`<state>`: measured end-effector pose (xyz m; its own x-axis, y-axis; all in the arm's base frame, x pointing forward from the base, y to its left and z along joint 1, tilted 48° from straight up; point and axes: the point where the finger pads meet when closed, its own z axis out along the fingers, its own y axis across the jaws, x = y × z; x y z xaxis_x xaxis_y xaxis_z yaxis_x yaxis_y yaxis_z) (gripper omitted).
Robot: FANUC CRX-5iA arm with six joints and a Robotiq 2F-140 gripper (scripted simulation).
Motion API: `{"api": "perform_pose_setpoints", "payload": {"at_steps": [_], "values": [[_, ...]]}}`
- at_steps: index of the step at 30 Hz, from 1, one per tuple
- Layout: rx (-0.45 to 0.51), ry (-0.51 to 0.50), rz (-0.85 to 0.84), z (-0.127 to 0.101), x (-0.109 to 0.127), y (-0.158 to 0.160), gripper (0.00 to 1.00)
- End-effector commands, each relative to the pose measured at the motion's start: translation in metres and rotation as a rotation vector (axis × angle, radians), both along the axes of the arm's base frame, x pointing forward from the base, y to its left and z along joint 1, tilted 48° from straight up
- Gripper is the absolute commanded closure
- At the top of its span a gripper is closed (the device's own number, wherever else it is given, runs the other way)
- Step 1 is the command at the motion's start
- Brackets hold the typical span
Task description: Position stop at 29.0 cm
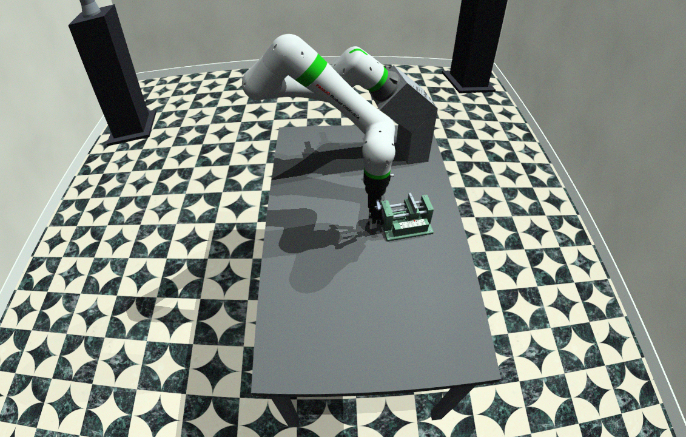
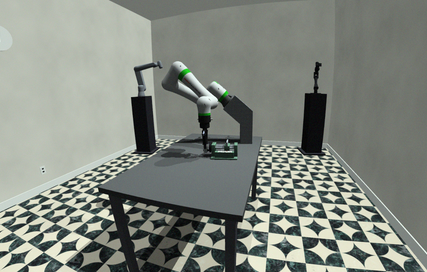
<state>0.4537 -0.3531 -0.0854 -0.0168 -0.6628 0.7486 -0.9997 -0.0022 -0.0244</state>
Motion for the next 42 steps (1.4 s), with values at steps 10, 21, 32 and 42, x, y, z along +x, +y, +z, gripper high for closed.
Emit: {"api": "perform_pose_setpoints", "payload": {"at_steps": [10, 21, 32, 42], "values": [[0.0, 0.0, 0.0, -0.004, -0.007, -0.004, 0.96], [0.0, 0.0, 0.0, -0.006, -0.013, -0.006, 0.96], [0.0, 0.0, 0.0, -0.007, -0.019, -0.007, 0.96], [0.0, 0.0, 0.0, -0.007, -0.022, -0.007, 0.96]]}}
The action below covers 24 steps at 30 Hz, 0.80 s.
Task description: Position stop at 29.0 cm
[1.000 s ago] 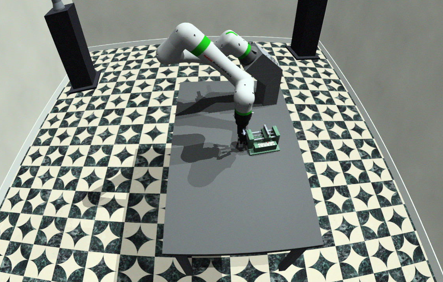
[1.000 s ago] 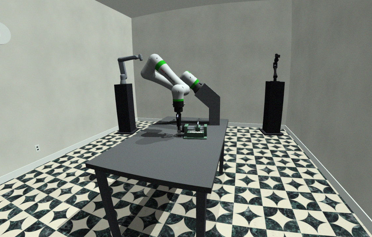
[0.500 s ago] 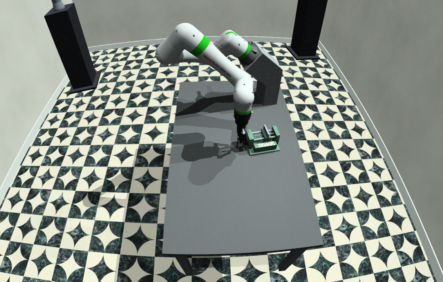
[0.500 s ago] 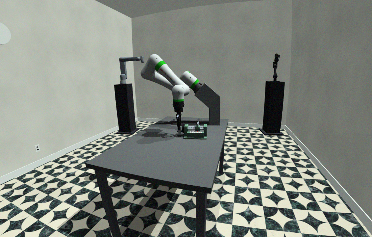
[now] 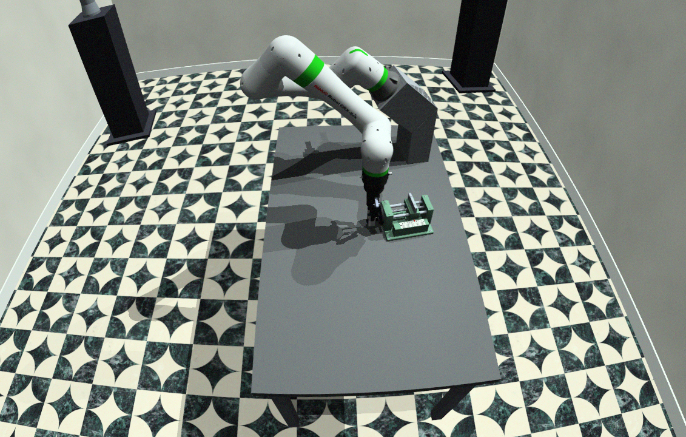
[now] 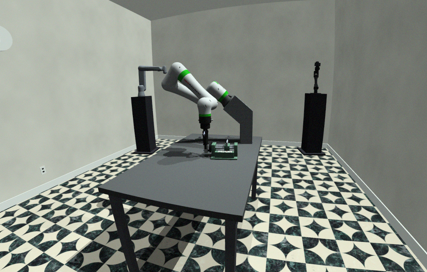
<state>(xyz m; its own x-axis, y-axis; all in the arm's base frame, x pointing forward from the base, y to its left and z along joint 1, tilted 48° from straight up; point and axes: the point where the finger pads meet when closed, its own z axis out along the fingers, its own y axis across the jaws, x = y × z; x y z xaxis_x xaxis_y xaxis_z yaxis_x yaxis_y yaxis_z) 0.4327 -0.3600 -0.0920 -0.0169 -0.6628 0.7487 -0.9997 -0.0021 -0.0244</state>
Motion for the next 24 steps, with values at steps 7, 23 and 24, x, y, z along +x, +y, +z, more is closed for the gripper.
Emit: {"api": "perform_pose_setpoints", "payload": {"at_steps": [7, 23, 24], "values": [[0.0, 0.0, 0.0, -0.0002, -0.0023, 0.0001, 0.96], [0.0, 0.0, 0.0, -0.0002, -0.0032, 0.0001, 0.96], [0.0, 0.0, 0.0, -0.0002, -0.0032, 0.0001, 0.96]]}}
